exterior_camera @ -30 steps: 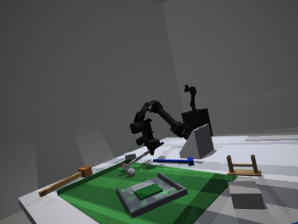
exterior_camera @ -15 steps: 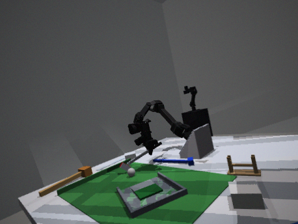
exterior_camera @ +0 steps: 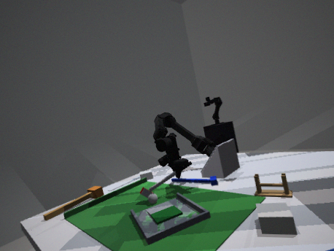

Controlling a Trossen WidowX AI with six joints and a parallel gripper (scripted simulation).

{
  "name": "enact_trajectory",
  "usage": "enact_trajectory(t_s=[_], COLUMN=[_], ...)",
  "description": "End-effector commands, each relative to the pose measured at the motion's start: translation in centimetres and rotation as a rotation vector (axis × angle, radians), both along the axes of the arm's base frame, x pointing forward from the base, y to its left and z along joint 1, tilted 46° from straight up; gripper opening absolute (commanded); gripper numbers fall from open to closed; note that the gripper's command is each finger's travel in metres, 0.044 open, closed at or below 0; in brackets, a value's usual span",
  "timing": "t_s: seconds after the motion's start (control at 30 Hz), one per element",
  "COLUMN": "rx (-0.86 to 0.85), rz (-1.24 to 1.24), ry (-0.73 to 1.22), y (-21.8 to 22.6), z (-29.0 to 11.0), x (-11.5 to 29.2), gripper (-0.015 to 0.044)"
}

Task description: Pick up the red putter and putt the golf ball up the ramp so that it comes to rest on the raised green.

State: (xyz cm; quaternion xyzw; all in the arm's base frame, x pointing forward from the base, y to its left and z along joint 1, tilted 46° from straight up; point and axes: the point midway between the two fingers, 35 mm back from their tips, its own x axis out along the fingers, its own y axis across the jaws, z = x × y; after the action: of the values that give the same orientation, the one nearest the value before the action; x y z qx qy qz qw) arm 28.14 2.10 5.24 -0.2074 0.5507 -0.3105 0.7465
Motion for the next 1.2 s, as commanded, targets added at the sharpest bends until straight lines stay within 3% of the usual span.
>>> enact_trajectory(t_s=[0.0,0.47,1.17], rx=[0.003,0.006,0.004], rz=[-0.011,-0.011,-0.006], ry=[-0.017,-0.015,-0.014], y=[0.8,4.9,4.5], z=[-0.6,3.4,2.9], x=[0.2,-1.0,-0.8], gripper=[0.0000,0.0000,0.0000])
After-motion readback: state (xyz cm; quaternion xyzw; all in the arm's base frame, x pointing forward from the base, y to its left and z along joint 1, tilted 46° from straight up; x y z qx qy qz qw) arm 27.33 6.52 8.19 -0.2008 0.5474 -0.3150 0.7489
